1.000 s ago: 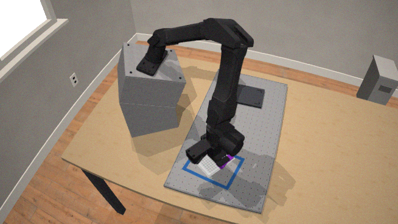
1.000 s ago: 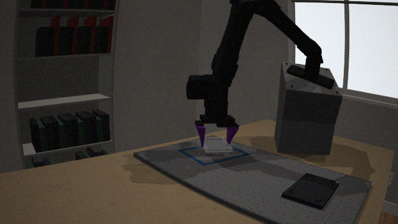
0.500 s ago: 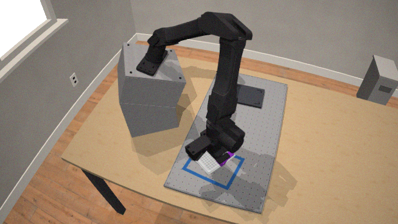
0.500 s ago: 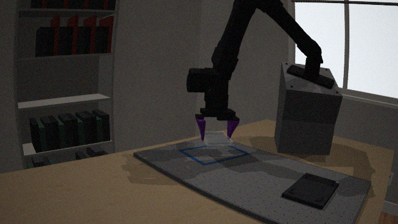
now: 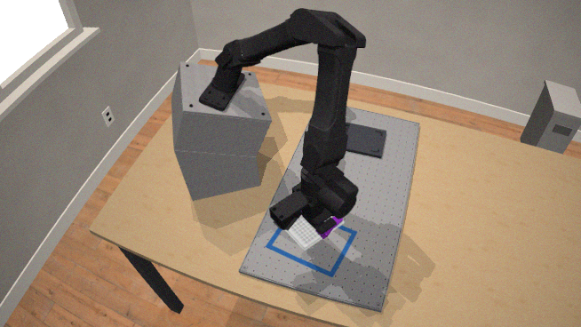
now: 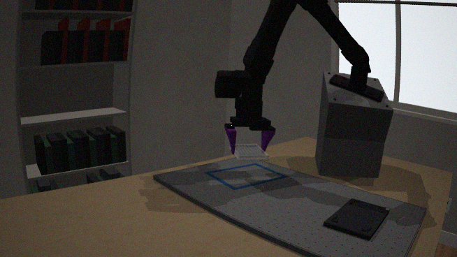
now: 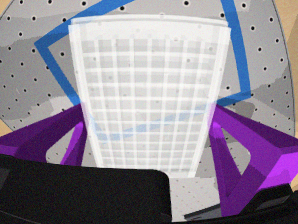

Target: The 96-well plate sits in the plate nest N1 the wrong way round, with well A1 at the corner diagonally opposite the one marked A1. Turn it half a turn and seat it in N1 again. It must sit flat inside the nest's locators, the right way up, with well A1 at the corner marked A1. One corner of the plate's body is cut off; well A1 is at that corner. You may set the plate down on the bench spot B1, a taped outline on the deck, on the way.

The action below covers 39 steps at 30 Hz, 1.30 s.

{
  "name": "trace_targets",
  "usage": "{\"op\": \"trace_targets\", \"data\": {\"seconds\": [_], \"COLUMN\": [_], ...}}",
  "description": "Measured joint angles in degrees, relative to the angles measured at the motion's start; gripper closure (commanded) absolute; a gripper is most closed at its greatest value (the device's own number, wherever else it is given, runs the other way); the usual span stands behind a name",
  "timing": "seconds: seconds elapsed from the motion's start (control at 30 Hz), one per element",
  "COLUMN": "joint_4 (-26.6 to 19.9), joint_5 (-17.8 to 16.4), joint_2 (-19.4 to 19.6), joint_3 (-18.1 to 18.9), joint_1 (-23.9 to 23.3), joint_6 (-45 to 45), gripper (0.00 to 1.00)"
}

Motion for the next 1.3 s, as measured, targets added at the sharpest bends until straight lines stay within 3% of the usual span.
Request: {"op": "trace_targets", "data": {"seconds": [0.3, 1.3], "joint_4": [-1.8, -2.4], "joint_5": [-0.1, -0.1], "joint_2": [-2.2, -2.3], "joint_3": [-0.3, -0.3], "joint_1": [-0.8, -0.9], "joint_6": [-0.8, -1.0], "gripper": [1.0, 1.0]}}
